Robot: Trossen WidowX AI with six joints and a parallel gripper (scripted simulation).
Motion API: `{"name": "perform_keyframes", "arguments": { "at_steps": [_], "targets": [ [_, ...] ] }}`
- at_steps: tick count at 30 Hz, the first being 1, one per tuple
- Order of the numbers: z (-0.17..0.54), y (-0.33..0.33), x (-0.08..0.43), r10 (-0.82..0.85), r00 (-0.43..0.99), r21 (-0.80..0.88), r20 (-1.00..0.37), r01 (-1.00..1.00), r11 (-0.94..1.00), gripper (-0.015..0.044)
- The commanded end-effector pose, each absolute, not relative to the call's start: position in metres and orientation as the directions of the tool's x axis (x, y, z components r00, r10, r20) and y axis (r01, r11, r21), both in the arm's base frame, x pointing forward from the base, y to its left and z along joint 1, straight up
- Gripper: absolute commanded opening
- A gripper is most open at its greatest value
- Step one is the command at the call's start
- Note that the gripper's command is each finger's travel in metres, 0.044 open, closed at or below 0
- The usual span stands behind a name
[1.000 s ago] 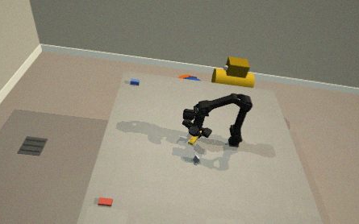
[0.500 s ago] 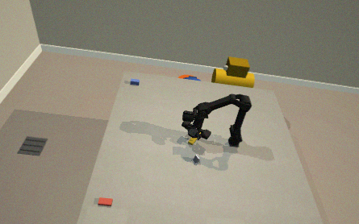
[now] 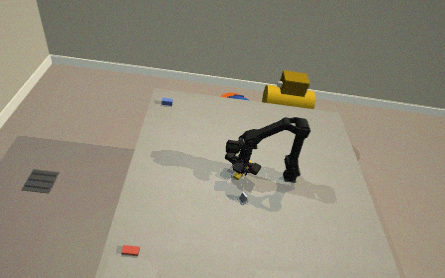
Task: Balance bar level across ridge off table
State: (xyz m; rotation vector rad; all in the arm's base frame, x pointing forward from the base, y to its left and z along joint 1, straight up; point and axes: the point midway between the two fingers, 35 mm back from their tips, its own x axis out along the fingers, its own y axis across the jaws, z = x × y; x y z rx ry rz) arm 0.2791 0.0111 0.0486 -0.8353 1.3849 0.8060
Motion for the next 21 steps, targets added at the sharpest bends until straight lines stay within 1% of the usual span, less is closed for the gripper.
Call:
{"name": "perform_keyframes", "arguments": {
  "at_steps": [1, 9, 15, 21],
  "targets": [
    [0.0462, 0.0116, 0.2786, 0.001, 0.023, -0.020, -1.000, -0.874, 0.486, 0.0315],
    [0.0462, 0.0116, 0.2786, 0.001, 0.023, -0.020, -1.000, -0.874, 0.486, 0.0315],
    [0.0474, 0.0110, 0.2788, -0.004, 0.026, -0.025, -1.000, -0.871, 0.491, 0.0157],
    [0.0474, 0.0110, 0.2788, -0.004, 0.026, -0.025, -1.000, -0.871, 0.491, 0.0117]
  ]
}}
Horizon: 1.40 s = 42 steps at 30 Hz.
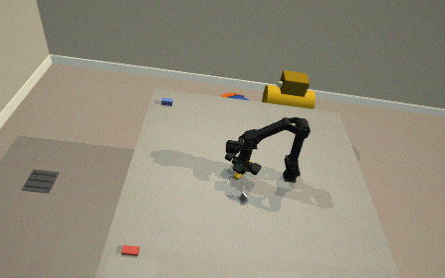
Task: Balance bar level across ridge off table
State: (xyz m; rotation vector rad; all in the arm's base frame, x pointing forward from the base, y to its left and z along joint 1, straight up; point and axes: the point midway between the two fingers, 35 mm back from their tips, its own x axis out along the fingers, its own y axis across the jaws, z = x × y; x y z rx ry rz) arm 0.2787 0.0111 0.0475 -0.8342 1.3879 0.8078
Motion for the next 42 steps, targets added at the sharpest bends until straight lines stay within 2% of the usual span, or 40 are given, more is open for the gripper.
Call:
{"name": "perform_keyframes", "arguments": {
  "at_steps": [1, 2, 6, 42],
  "targets": [
    [0.047, 0.011, 0.279, -0.004, 0.026, -0.025, -1.000, -0.871, 0.491, 0.0111],
    [0.047, 0.011, 0.279, -0.004, 0.026, -0.025, -1.000, -0.871, 0.491, 0.0104],
    [0.054, 0.011, 0.280, -0.003, 0.026, -0.024, -1.000, -0.871, 0.490, 0.0000],
    [0.143, 0.012, 0.277, 0.001, 0.023, -0.020, -1.000, -0.874, 0.486, 0.0000]
  ]
}}
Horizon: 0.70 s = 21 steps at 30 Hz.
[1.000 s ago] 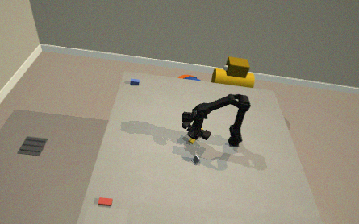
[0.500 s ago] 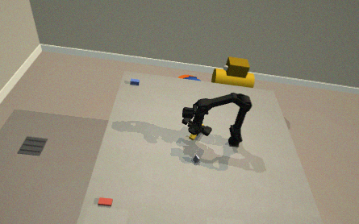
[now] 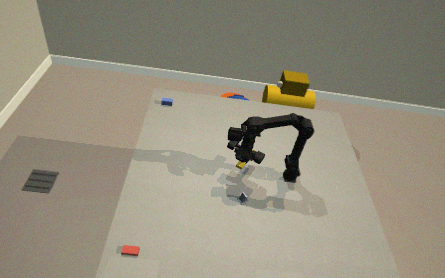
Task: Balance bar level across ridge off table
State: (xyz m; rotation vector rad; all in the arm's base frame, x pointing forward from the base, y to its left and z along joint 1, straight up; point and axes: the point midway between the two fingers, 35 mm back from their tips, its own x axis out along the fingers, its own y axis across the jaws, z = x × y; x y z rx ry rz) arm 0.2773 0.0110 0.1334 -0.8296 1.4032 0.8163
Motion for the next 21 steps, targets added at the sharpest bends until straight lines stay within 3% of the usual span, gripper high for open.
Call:
{"name": "perform_keyframes", "arguments": {
  "at_steps": [1, 21],
  "targets": [
    [0.143, 0.012, 0.277, 0.001, 0.023, -0.020, -1.000, -0.873, 0.487, 0.0000],
    [0.146, 0.076, 0.292, 0.006, 0.024, -0.015, -1.000, -0.790, 0.613, 0.0000]
  ]
}}
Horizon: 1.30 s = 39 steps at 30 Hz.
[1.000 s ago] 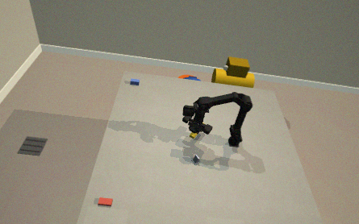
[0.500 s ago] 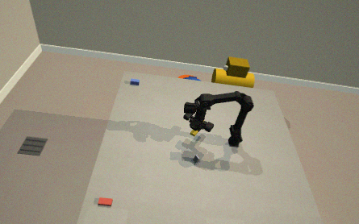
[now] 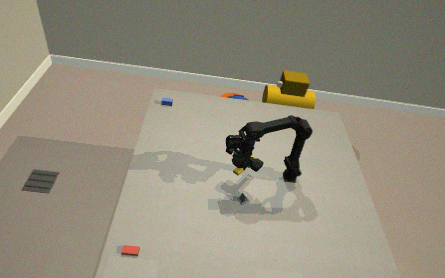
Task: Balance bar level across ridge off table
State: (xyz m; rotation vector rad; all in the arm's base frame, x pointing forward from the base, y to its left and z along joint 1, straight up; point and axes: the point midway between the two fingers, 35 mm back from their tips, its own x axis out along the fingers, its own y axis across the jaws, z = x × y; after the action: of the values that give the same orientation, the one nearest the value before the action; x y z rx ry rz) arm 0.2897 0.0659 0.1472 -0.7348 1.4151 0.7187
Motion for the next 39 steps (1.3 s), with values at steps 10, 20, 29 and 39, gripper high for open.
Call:
{"name": "perform_keyframes", "arguments": {
  "at_steps": [10, 20, 29, 39],
  "targets": [
    [0.148, 0.112, 0.294, 0.009, 0.024, -0.012, -1.000, -0.740, 0.672, 0.0000],
    [0.148, 0.149, 0.292, 0.012, 0.024, -0.008, -1.000, -0.684, 0.730, 0.0000],
    [0.148, 0.183, 0.287, 0.015, 0.024, -0.003, -1.000, -0.628, 0.778, 0.0000],
    [0.144, 0.199, 0.284, 0.016, 0.023, -0.001, -1.000, -0.600, 0.800, 0.0000]
  ]
}}
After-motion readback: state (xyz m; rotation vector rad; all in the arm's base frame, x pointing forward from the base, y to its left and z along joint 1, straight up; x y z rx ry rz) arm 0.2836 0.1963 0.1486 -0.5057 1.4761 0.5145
